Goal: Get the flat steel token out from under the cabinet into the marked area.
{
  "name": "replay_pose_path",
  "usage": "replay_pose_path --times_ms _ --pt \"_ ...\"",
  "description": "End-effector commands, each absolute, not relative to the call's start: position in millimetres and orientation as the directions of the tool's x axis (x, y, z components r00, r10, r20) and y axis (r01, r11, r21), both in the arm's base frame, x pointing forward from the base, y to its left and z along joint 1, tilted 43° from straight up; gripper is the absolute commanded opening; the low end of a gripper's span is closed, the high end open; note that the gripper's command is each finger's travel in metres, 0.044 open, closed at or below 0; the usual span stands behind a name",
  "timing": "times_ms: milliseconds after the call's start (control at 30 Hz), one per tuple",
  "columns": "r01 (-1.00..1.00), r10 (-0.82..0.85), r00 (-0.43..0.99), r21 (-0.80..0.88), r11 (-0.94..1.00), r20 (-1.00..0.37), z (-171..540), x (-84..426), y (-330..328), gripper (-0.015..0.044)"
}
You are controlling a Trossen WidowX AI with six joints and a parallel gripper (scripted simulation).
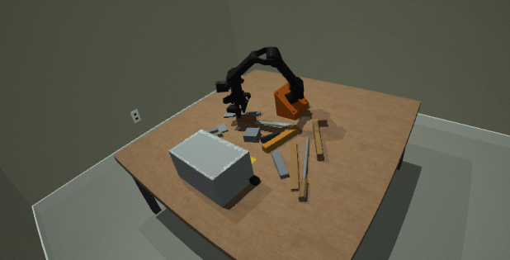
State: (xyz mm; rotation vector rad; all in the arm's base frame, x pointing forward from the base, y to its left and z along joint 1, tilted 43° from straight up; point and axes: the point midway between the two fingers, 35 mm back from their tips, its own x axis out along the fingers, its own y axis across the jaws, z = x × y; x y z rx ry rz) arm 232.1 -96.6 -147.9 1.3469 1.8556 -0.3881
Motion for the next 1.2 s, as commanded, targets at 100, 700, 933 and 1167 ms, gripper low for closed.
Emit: replay_pose_path --times_ms 100,700,933,1167 --pt "0.903 0.660 -0.118 0.198 0.383 -0.742 -156 231 -88 0.0270" --pt "0.900 0.659 -0.120 0.198 0.388 -0.743 -167 228 -78 0.0139" --pt "0.900 0.659 -0.120 0.198 0.388 -0.743 -167 228 -78 0.0092" --pt "0.901 0.660 -0.119 0.198 0.385 -0.742 -166 229 -79 0.0000"
